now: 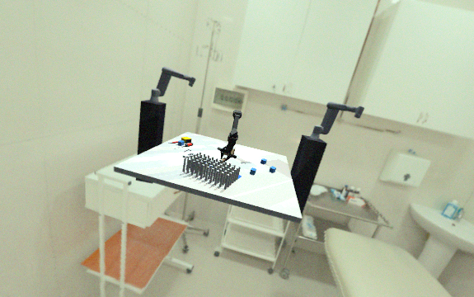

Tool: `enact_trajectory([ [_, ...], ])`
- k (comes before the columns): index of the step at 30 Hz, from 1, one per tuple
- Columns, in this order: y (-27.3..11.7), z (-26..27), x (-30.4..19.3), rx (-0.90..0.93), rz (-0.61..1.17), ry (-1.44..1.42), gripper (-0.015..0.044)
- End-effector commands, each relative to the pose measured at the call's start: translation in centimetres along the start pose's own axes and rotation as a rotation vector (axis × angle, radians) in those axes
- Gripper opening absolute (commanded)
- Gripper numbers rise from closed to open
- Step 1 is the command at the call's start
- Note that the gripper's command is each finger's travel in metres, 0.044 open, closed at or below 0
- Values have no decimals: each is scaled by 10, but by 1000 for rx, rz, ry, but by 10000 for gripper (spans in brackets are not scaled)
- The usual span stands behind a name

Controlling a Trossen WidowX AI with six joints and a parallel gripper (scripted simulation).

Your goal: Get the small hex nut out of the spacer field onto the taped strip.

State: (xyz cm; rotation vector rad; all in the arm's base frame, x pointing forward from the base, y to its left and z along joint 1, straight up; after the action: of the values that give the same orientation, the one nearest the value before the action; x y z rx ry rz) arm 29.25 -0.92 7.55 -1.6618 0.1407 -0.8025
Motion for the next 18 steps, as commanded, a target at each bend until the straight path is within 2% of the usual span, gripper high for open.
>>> enact_trajectory([
  [1,0,2,6,7,-8,1,0],
  [18,4,4,16,7,-9,1,0],
])
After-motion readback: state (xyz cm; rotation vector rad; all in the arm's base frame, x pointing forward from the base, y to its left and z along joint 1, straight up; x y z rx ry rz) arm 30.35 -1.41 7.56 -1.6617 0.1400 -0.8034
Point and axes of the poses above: the point midway between the two fingers, 35 mm back from their tips, its own y axis out along the fingers, its own z axis across the jaws, x = y × z, the point moved 10 cm from there along -y, back along the fingers, and after that the axes turned 12 degrees about y, right-handed, at the moved point
